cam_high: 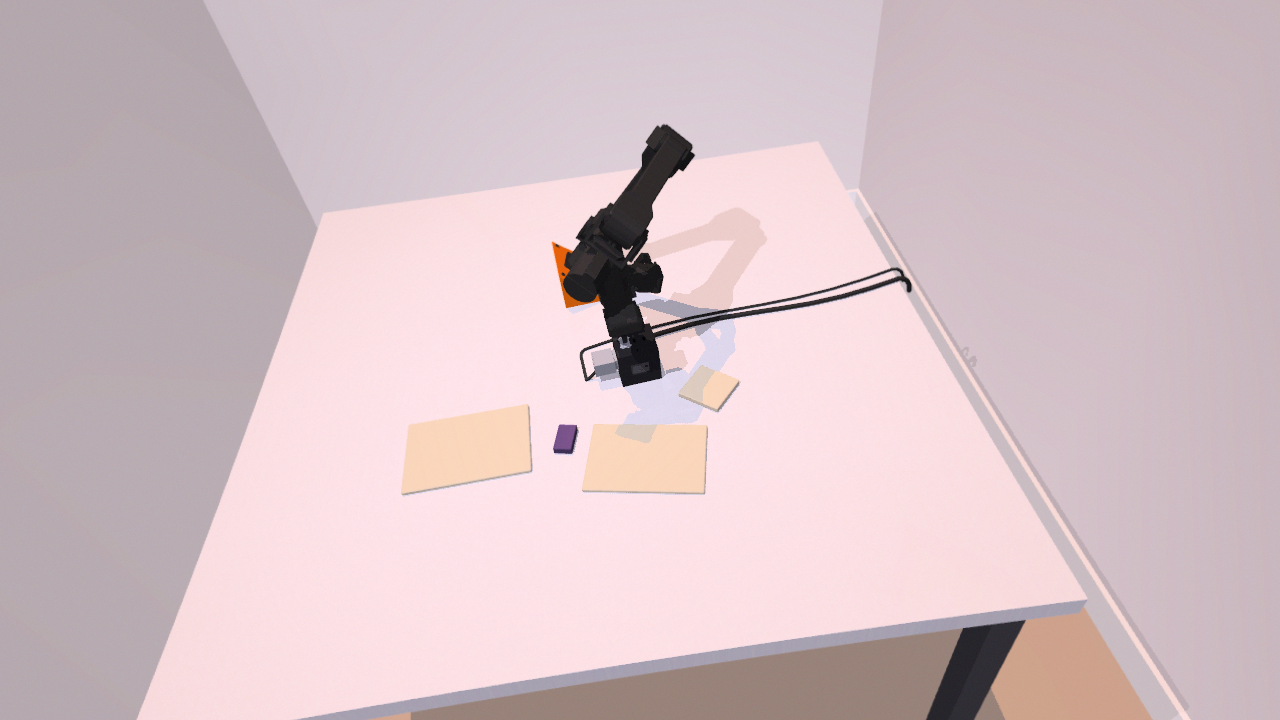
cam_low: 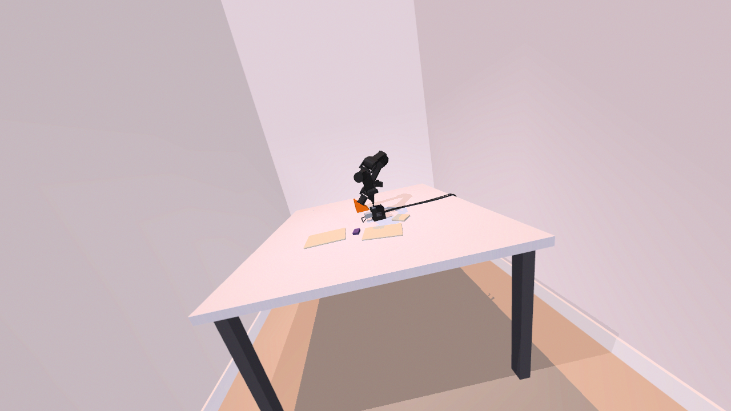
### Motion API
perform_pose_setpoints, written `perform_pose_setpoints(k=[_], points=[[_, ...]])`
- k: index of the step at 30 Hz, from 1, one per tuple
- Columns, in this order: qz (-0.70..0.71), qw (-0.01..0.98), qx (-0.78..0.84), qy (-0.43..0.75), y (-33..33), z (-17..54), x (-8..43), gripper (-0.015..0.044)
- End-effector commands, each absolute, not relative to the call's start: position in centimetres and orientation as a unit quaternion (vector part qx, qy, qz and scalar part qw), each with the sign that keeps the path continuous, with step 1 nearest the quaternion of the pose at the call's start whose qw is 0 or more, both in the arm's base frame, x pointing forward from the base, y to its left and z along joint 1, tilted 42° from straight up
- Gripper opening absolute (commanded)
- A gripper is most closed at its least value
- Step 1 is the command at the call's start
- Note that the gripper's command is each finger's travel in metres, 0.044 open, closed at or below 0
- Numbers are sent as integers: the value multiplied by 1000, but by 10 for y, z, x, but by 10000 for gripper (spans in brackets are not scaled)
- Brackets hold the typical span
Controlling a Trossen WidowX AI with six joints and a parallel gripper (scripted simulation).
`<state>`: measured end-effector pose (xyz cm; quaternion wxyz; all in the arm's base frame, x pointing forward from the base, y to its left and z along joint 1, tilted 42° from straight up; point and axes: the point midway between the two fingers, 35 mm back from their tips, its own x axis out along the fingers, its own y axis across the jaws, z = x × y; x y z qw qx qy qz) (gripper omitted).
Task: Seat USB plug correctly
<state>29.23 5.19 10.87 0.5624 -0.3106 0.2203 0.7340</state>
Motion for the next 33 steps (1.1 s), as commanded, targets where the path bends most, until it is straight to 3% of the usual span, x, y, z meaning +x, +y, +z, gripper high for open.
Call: perform_pose_setpoints(k=[1, 33], points=[[733, 564, -309, 219, 53, 108, 293, 0], [733, 565, -309, 219, 55, 106, 292, 0]])
